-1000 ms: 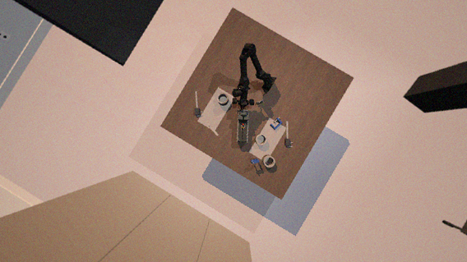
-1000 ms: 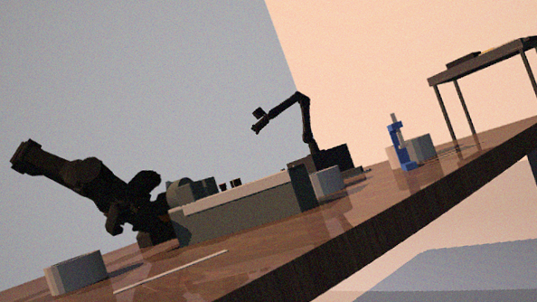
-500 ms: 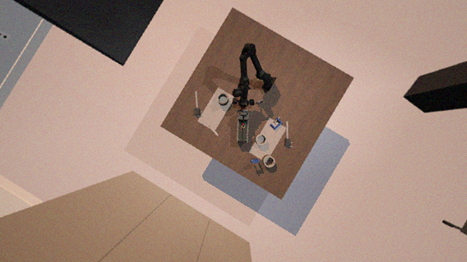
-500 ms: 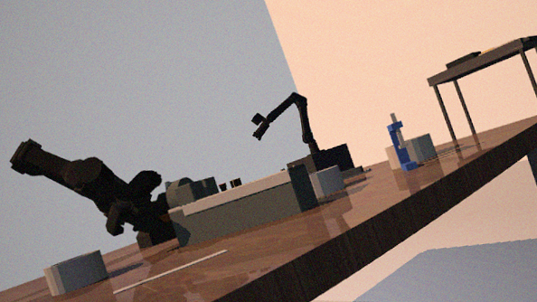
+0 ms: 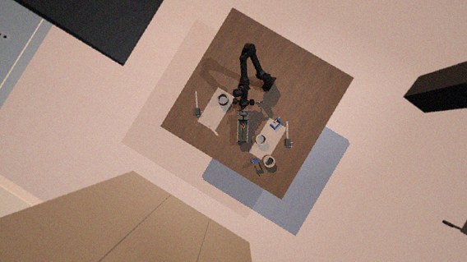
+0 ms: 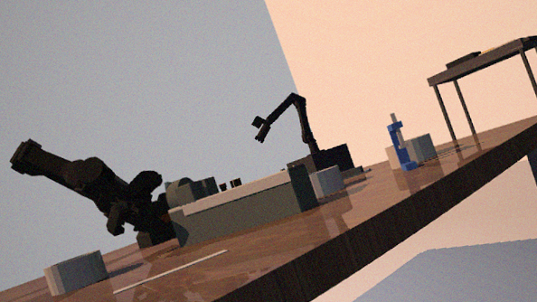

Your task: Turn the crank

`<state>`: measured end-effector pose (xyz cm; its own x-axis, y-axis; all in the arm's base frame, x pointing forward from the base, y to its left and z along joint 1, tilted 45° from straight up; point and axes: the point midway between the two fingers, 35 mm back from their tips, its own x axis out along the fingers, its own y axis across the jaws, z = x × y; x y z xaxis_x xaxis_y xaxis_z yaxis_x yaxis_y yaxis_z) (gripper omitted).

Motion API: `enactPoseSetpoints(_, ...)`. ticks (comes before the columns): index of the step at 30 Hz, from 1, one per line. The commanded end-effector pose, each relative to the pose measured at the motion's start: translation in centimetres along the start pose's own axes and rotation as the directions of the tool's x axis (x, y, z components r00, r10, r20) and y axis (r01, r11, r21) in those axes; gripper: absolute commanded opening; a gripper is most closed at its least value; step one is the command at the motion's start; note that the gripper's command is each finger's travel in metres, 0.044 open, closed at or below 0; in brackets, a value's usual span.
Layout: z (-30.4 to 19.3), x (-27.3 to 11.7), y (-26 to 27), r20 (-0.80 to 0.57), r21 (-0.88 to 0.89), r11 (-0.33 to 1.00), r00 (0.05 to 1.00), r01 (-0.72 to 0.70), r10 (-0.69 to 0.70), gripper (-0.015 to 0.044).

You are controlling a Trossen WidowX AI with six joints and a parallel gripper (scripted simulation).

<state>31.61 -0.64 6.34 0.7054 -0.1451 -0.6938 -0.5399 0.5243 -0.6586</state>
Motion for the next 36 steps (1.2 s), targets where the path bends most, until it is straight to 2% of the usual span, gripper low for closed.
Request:
enactPoseSetpoints(1, -0.16, 0.14, 0.9, -0.003, -0.007, 1.0, 1.0, -0.026, 0.026, 0.0)
enactPoseSetpoints(36, -0.08, 0.02, 1.53, -0.003, -0.007, 1.0, 1.0, -0.026, 0.026, 0.0)
